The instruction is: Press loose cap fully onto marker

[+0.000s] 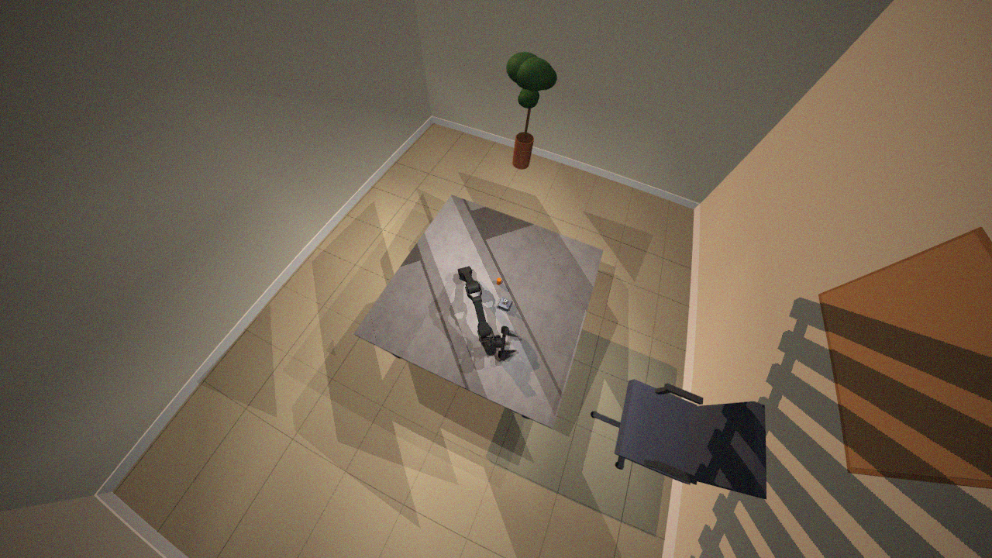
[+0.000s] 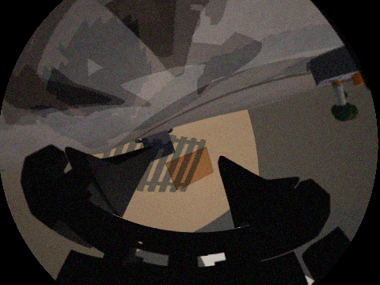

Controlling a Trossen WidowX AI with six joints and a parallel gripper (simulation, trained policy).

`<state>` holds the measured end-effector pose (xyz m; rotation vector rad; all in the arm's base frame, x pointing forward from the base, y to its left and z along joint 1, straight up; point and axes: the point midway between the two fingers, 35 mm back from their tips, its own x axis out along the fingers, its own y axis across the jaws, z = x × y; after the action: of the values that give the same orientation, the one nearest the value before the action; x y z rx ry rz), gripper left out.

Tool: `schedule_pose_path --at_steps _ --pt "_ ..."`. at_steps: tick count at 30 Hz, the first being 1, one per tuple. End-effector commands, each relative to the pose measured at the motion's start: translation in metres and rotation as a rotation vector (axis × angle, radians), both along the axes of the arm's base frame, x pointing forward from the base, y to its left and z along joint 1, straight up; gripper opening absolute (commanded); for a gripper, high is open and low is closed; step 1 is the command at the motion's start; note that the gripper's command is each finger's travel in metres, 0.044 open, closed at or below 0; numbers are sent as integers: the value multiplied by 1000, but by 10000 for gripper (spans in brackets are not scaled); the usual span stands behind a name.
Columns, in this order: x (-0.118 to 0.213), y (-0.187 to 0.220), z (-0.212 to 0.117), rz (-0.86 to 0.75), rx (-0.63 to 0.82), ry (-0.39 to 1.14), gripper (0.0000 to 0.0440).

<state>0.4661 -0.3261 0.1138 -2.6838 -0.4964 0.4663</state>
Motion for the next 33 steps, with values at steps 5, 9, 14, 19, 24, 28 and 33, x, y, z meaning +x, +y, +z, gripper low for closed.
schedule_pose_path --at_steps 5,9,14,19,24,28,33 --pt "9 12 17 2 -40 15 274" --pt "14 19 27 4 -57 25 230" --pt "22 36 43 7 -84 50 235" --pt "29 54 59 10 -110 78 240" --pt "33 72 73 13 -134 108 245" --pt "35 86 83 14 -154 132 249" --pt "35 102 93 13 -182 165 254"
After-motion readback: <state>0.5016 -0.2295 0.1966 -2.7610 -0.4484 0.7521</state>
